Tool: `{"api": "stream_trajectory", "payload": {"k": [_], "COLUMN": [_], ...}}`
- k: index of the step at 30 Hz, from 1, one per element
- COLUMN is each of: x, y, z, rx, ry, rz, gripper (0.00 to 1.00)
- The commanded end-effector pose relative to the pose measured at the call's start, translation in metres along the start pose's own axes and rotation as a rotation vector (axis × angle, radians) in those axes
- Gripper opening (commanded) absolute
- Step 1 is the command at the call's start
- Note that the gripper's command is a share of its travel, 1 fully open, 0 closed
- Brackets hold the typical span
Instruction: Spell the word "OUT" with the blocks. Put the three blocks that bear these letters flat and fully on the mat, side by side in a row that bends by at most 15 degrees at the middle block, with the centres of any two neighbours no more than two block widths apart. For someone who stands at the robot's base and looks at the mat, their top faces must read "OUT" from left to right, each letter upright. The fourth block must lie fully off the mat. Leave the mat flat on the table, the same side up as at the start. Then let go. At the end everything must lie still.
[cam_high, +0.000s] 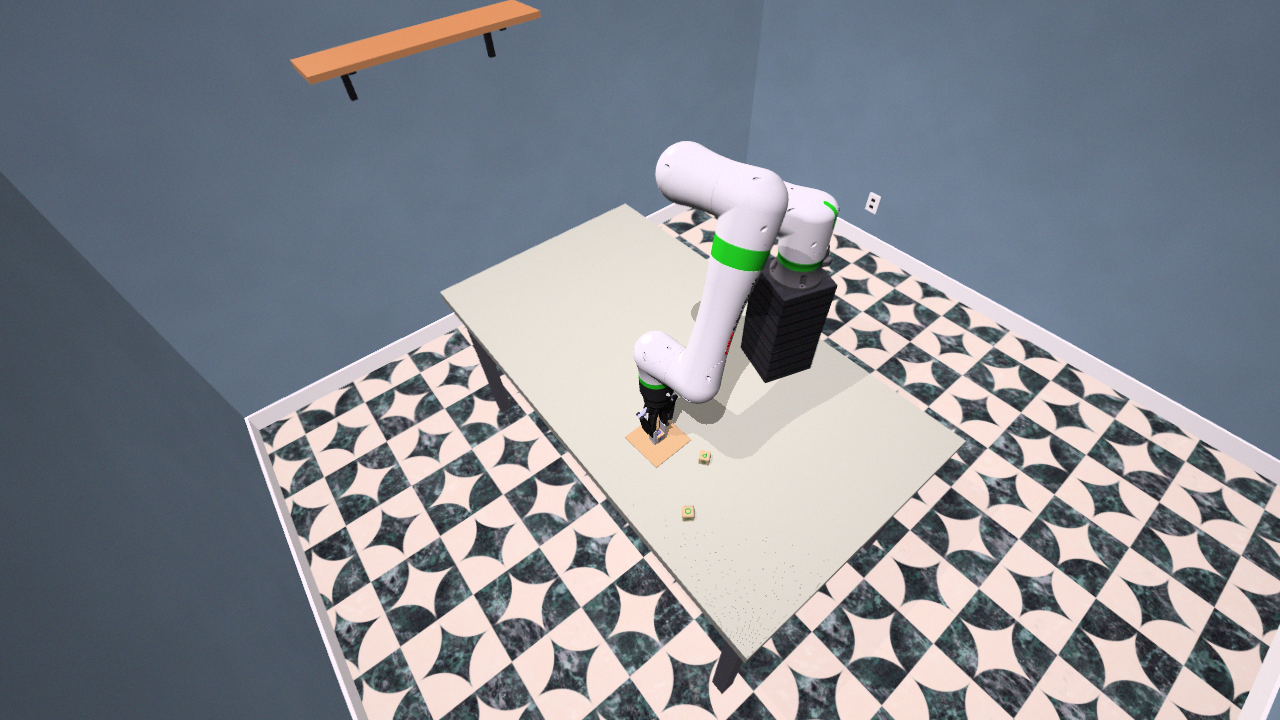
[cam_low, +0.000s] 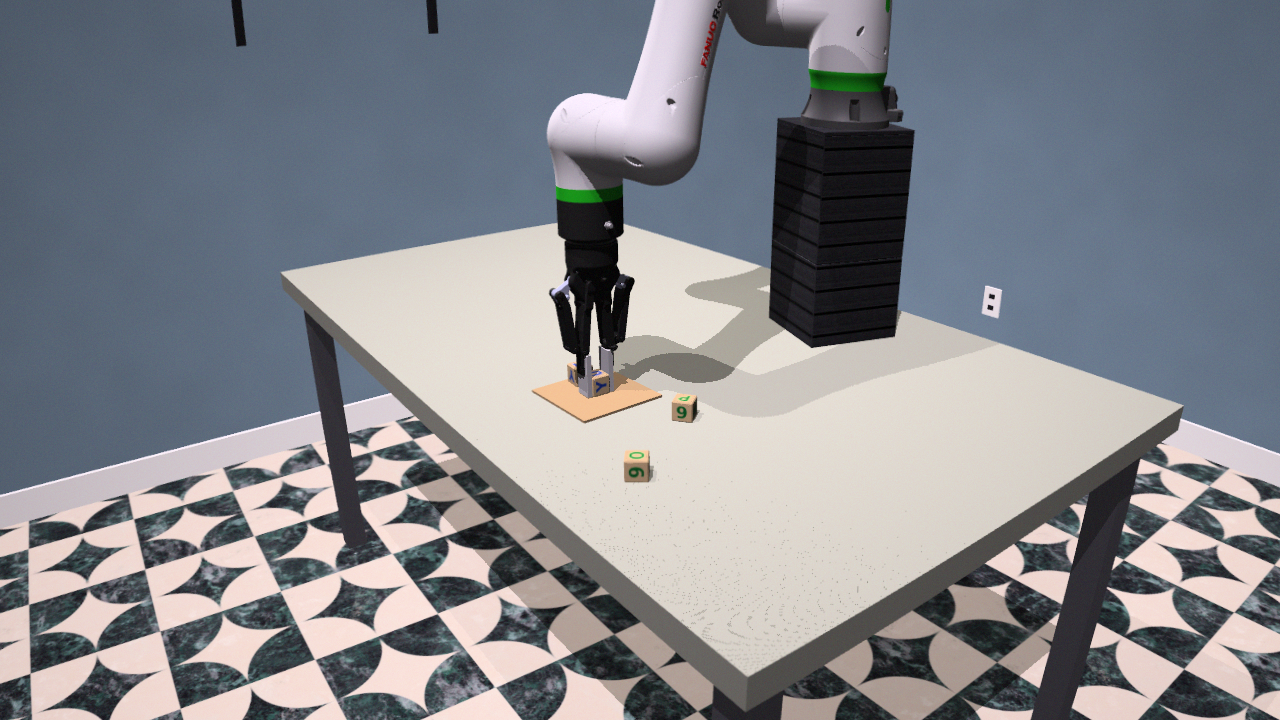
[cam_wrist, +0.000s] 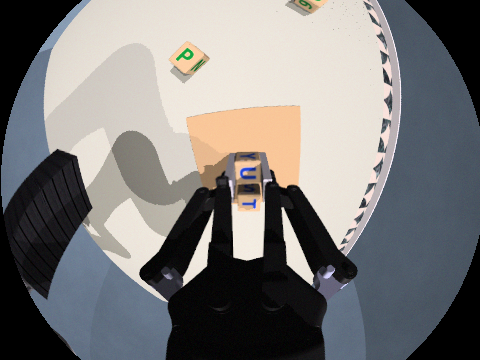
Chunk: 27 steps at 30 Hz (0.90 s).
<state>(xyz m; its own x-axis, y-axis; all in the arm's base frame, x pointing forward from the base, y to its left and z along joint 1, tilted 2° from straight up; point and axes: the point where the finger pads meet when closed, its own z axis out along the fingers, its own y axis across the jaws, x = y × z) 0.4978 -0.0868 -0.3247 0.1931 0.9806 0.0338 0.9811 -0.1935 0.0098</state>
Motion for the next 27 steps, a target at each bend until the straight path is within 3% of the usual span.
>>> {"api": "stream_trajectory", "payload": {"k": [1,14,27], "x": [-0.0001,-0.0001,-0.0001], "y": [0.0002,0.0002,0.0002], "z": [-0.0001,-0.0001,-0.0001], "rx": [0.000,0.000,0.000], "ry": [0.000,0.000,0.000], "rz": [0.000,0.000,0.000], "gripper": [0.16,0.16,0.26]}}
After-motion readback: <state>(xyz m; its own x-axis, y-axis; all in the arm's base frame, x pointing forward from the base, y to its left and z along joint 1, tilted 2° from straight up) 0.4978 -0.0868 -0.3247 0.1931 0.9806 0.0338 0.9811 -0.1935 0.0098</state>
